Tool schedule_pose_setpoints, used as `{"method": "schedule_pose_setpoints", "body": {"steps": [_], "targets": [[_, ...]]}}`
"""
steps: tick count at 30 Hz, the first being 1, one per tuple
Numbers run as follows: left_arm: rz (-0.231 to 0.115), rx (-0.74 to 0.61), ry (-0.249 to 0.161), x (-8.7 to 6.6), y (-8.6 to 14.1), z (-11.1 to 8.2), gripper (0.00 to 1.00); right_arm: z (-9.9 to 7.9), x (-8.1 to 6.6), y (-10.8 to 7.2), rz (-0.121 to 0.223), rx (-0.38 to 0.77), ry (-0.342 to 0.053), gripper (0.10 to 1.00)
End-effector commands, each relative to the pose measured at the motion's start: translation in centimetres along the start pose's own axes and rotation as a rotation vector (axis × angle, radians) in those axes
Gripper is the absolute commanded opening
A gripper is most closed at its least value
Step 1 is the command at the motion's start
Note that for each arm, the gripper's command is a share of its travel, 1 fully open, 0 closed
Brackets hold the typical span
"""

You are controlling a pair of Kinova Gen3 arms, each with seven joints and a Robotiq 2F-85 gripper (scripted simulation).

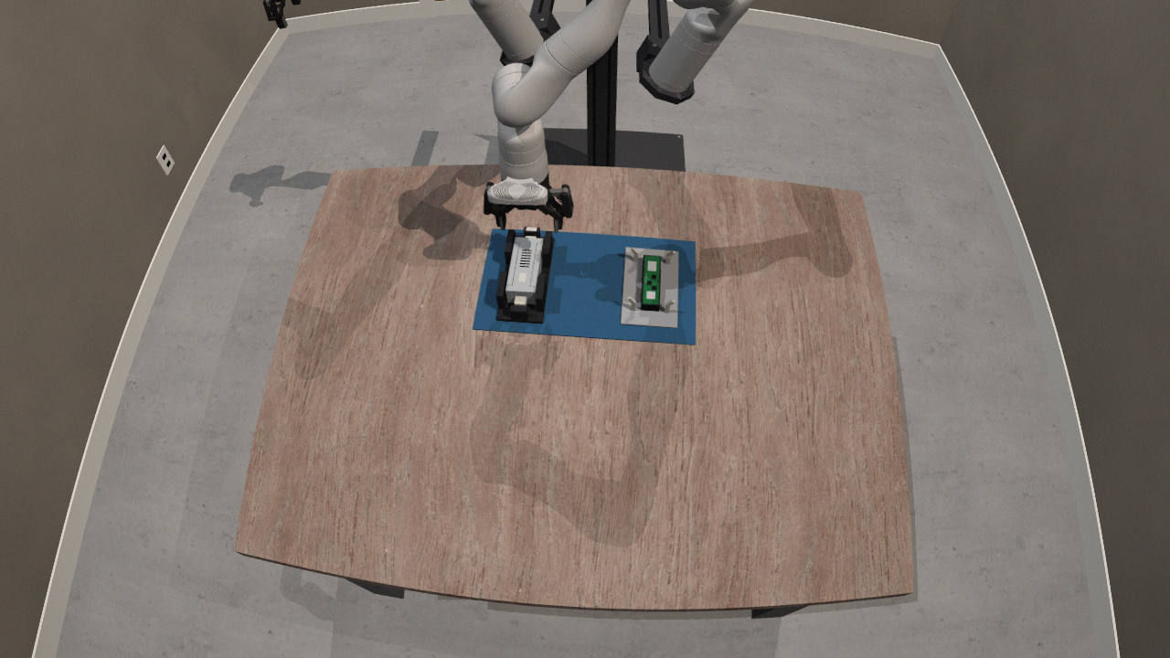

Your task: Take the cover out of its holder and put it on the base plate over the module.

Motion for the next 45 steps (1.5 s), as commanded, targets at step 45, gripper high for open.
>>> {"method": "schedule_pose_setpoints", "body": {"steps": [45], "targets": [[0.001,0.0,0.002,2.4,1.6,-1.2,0.999,0.0,-0.1,0.0,0.001,0.0,-0.001,0.999]]}}
Point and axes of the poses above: on each arm, the point where the finger pads meet when closed, its own x axis out along the fingers, its own y axis across the jaws, z = x × y, the point moved 7 cm from there along -x, back along the fingers, and after that the axes turned 13 degrees about x, right-handed, at the moved point
